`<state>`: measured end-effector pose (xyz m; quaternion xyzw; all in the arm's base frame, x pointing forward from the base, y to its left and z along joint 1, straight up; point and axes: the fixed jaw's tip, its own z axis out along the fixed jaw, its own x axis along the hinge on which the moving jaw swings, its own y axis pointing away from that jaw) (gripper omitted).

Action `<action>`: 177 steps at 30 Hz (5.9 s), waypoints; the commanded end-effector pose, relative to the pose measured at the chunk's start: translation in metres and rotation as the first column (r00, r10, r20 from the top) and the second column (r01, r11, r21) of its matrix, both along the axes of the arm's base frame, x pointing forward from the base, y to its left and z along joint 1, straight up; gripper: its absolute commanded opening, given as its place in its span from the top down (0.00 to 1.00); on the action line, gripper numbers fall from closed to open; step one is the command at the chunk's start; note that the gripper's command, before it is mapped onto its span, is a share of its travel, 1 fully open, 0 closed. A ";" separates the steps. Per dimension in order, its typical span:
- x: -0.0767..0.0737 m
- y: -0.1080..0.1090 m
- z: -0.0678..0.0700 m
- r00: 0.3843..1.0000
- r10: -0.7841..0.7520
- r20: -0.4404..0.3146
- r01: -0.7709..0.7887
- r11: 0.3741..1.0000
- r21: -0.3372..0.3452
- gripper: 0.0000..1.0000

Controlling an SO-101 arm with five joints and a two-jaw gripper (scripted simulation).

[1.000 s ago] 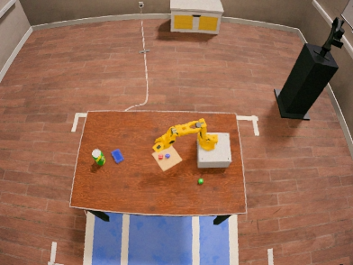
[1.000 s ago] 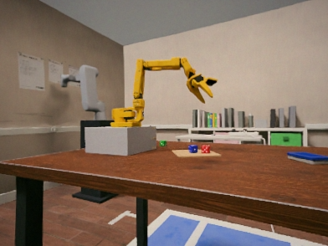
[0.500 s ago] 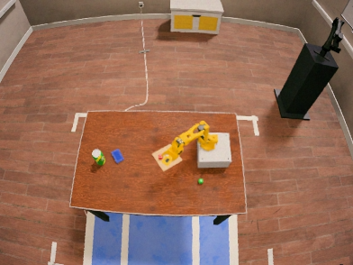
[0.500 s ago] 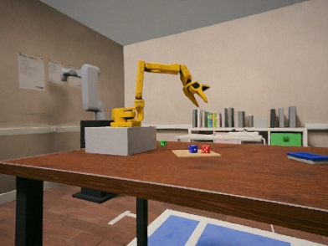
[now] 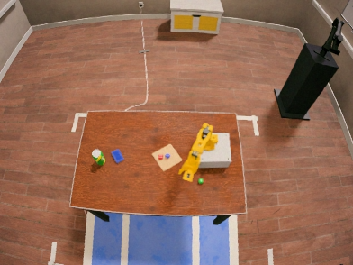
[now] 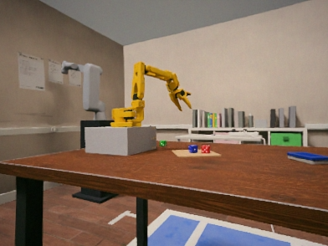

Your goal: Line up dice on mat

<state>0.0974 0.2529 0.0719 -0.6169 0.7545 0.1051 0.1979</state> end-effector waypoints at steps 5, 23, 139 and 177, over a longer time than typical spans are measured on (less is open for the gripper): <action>-0.066 0.020 0.000 0.987 0.153 -0.039 -0.152 0.987 0.044 0.69; -0.109 0.022 -0.003 0.966 0.250 -0.068 -0.247 0.968 0.052 0.69; -0.107 -0.030 -0.159 0.969 0.178 -0.169 -0.233 0.884 -0.405 0.71; -0.098 -0.030 -0.159 0.969 0.178 -0.170 -0.234 0.884 -0.405 0.87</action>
